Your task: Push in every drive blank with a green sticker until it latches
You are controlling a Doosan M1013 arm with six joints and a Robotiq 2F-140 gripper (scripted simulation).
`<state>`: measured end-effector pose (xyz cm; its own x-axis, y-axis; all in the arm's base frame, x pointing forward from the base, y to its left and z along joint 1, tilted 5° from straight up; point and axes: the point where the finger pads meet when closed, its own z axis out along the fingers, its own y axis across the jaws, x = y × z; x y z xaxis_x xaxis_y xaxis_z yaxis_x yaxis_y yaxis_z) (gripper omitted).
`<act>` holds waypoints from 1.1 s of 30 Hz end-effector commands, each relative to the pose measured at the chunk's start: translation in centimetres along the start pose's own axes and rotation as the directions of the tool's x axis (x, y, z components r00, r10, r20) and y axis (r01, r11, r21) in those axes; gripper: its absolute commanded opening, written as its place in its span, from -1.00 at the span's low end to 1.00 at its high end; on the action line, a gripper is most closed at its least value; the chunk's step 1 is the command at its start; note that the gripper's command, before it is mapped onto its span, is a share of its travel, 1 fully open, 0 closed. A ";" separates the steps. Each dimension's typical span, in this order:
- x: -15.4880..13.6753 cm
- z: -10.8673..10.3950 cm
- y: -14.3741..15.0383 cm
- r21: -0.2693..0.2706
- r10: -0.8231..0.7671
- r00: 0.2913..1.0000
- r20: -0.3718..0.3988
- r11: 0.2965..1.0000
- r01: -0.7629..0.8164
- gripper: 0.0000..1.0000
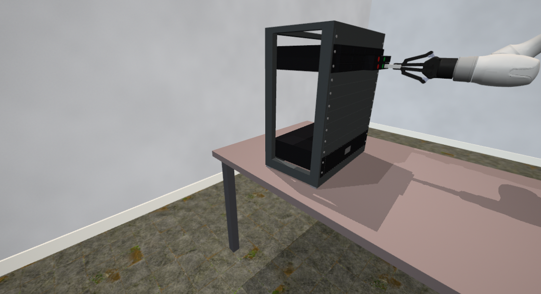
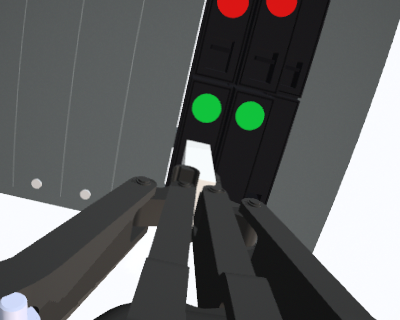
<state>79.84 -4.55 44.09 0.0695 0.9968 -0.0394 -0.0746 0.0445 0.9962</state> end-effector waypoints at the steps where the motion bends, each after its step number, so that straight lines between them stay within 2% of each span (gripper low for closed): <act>1: 0.0 0.1 0.0 0.000 0.000 1.000 0.000 1.000 0.000 -1.00; 33: 0.0 2.0 0.0 0.000 0.000 1.000 0.000 1.000 0.000 -1.00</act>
<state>81.79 -4.69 44.24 0.0695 0.9968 -0.0394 -0.0745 0.0445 0.9962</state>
